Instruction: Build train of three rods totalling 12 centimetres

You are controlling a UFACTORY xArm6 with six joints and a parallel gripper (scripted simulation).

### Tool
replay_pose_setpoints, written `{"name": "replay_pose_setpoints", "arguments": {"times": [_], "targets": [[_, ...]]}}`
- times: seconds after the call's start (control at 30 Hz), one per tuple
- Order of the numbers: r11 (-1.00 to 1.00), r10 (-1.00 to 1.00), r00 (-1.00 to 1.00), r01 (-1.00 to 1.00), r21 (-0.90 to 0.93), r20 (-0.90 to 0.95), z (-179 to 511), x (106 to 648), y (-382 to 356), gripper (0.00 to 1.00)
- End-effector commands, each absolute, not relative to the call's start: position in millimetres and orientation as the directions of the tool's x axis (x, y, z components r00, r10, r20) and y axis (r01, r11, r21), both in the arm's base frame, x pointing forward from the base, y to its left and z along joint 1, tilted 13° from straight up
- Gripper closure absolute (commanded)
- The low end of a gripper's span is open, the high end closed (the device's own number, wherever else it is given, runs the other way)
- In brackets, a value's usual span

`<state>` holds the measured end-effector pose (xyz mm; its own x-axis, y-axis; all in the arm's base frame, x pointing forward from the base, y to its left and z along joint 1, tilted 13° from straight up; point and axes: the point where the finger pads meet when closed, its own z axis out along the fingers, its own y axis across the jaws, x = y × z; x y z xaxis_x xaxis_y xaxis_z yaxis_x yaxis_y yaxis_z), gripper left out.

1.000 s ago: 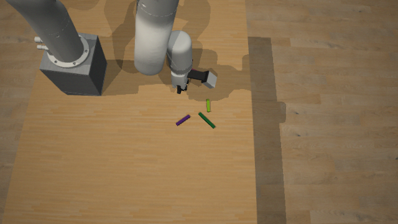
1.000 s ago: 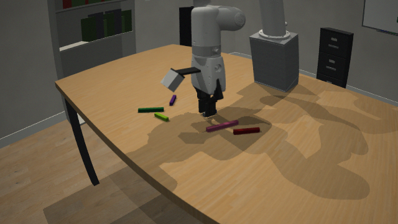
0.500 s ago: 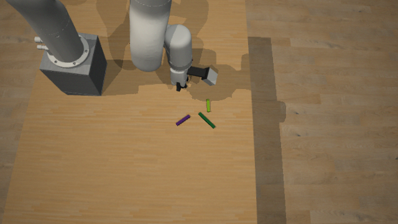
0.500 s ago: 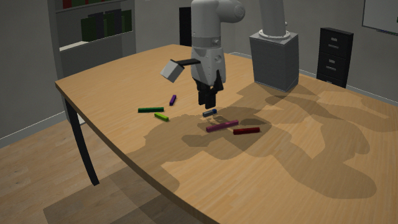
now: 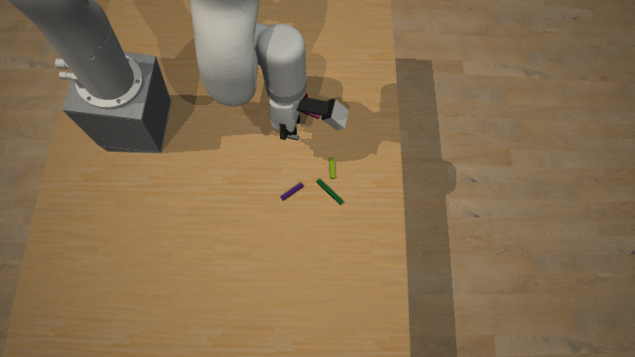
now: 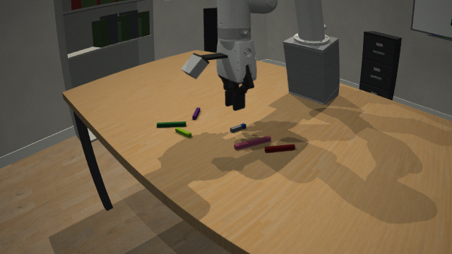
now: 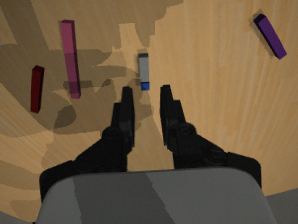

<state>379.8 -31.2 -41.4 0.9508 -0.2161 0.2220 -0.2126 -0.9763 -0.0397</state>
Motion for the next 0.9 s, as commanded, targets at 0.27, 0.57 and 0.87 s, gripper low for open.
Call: {"name": "replay_pose_setpoints", "arguments": {"times": [0.27,0.57,0.87], "targets": [[-0.976,-0.216,0.95,-0.212,-0.043,0.224,-22.0,376.5,-31.1,0.76],[-0.976,-0.216,0.95,-0.212,-0.043,0.224,-16.4,375.3,-31.1,0.76],[-0.976,-0.216,0.95,-0.212,-0.043,0.224,-13.4,374.5,-31.1,0.76]]}}
